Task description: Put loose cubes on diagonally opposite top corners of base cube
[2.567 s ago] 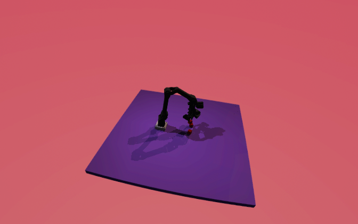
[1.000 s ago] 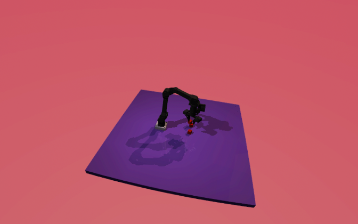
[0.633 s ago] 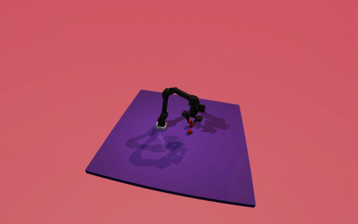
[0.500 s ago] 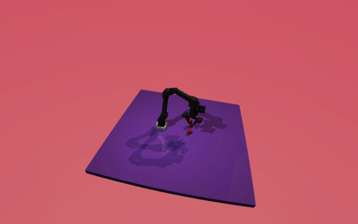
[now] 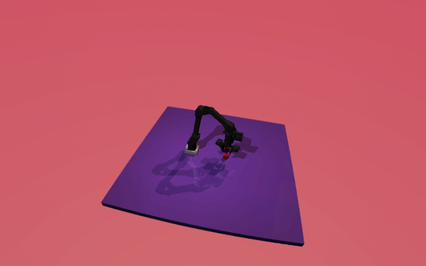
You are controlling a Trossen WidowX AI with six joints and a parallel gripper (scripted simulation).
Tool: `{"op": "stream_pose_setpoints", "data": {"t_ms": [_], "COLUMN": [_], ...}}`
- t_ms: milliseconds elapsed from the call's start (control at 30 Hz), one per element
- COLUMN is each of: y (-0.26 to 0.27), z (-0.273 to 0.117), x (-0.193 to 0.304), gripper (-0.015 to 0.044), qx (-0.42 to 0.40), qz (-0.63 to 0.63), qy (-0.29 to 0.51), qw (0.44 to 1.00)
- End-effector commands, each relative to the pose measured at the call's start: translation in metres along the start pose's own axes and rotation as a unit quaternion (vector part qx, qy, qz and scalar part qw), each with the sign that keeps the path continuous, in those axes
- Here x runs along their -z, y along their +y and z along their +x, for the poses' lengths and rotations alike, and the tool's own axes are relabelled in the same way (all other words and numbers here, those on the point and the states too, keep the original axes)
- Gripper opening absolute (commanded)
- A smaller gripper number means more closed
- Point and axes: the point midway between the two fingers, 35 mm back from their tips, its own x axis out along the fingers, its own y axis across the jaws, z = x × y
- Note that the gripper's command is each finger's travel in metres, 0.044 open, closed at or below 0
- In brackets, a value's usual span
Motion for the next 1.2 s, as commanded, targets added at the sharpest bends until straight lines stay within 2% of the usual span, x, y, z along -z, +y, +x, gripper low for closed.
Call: {"op": "stream_pose_setpoints", "data": {"t_ms": [0, 700, 900, 1167], "y": [0.001, 0.002, 0.002, 0.0], "z": [0.006, 0.037, 0.037, 0.027], "x": [0.0, -0.001, -0.001, -0.001], "gripper": [0.0265, 0.0265, 0.0107, 0.0105], "qx": [-0.003, -0.004, -0.004, -0.003], "qz": [0.001, 0.001, 0.001, 0.001], "qy": [-0.001, -0.002, -0.002, -0.002], "qw": [1.0, 1.0, 1.0, 1.0]}}
